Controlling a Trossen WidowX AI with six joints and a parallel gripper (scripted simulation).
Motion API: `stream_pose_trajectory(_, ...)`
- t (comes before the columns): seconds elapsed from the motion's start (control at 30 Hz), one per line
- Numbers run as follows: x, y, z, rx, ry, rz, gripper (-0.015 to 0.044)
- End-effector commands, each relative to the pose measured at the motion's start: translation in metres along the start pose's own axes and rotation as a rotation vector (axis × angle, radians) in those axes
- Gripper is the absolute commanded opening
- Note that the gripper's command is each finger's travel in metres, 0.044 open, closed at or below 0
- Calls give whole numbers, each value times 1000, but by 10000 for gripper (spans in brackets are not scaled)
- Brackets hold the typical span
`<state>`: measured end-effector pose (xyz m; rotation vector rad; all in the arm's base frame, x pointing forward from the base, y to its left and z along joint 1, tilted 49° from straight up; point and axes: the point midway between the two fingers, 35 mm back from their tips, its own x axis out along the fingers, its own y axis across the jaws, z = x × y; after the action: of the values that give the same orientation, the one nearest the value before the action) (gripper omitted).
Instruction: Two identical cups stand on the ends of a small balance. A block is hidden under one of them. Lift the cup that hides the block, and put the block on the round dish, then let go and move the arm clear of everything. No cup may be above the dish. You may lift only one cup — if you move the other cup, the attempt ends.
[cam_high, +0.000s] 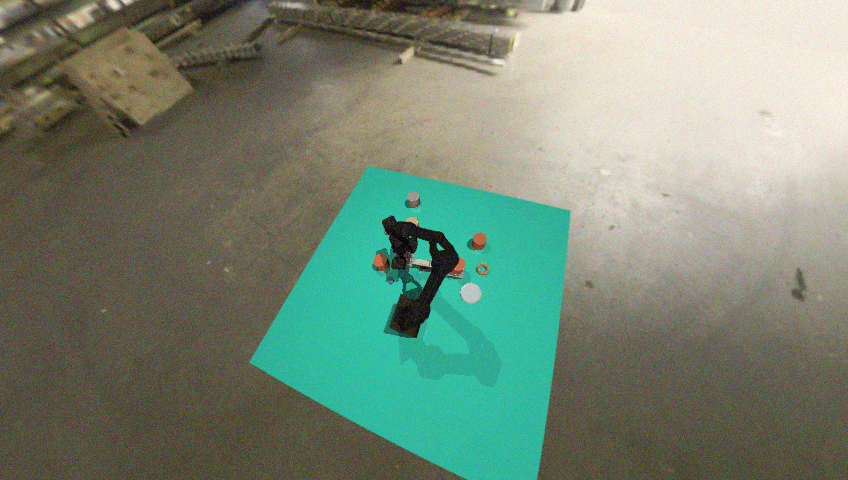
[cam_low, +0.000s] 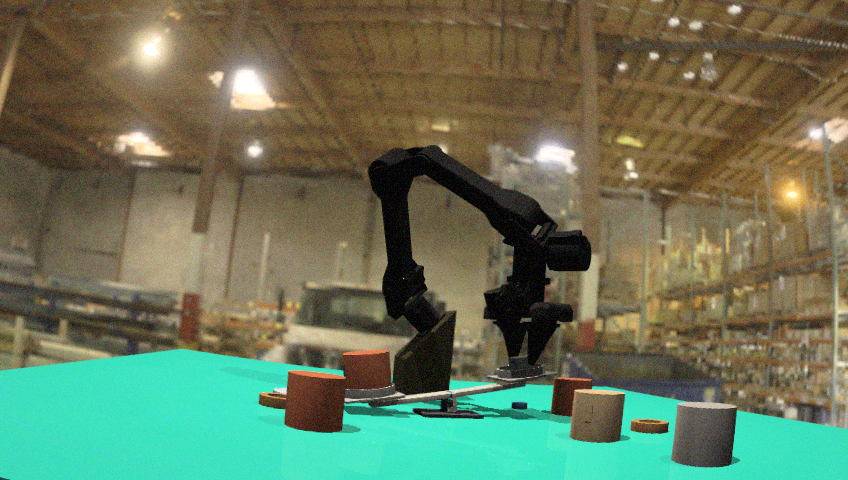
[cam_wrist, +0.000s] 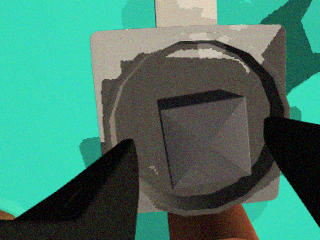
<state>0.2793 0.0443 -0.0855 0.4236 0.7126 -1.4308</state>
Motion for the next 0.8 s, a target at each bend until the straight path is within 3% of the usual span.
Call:
stream_pose_trajectory(0.0,6,0,0,-5,-5,3,260)
stream_pose_trajectory(0.13,10,-1,0,-5,-6,3,260)
stream_pose_trajectory(0.27,10,-1,0,-5,-6,3,155)
stream_pose_trajectory(0.5,10,-1,0,-5,-6,3,108)
stream_pose_trajectory(0.63,0,1,0,-5,-4,4,3)
stream_pose_trajectory(0.77,-26,3,-1,-6,0,5,0)
